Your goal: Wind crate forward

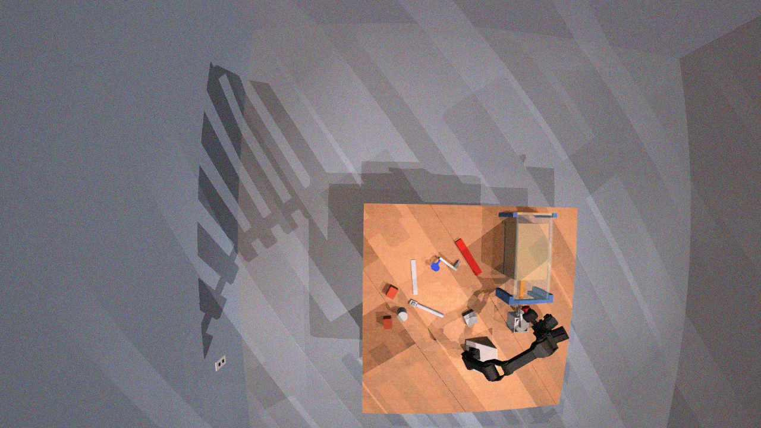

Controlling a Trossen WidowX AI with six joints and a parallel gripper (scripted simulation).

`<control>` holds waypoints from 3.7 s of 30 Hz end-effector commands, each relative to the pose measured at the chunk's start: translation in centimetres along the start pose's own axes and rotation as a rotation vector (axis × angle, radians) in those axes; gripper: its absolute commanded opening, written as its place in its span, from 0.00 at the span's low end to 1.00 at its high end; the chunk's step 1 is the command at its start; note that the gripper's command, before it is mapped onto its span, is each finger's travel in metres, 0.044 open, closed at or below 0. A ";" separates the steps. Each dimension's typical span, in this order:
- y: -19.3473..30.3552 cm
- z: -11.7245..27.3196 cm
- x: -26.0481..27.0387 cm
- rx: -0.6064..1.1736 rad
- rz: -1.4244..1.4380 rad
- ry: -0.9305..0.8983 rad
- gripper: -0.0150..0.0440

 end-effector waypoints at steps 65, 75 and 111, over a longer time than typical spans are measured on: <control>3.1 -6.3 -0.2 0.007 -0.006 -0.001 1.00; 3.1 -6.3 -0.2 0.007 -0.006 -0.001 1.00; 3.1 -6.3 -0.2 0.007 -0.006 -0.001 1.00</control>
Point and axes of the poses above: the point midway between the two fingers, 35 mm back from their tips, its own z axis back along the fingers, its own x axis across the jaws, y = z × x, the point moved 7 cm from there along z, back along the fingers, and after that the axes turned 6 degrees about -z, right-handed, at the moved point
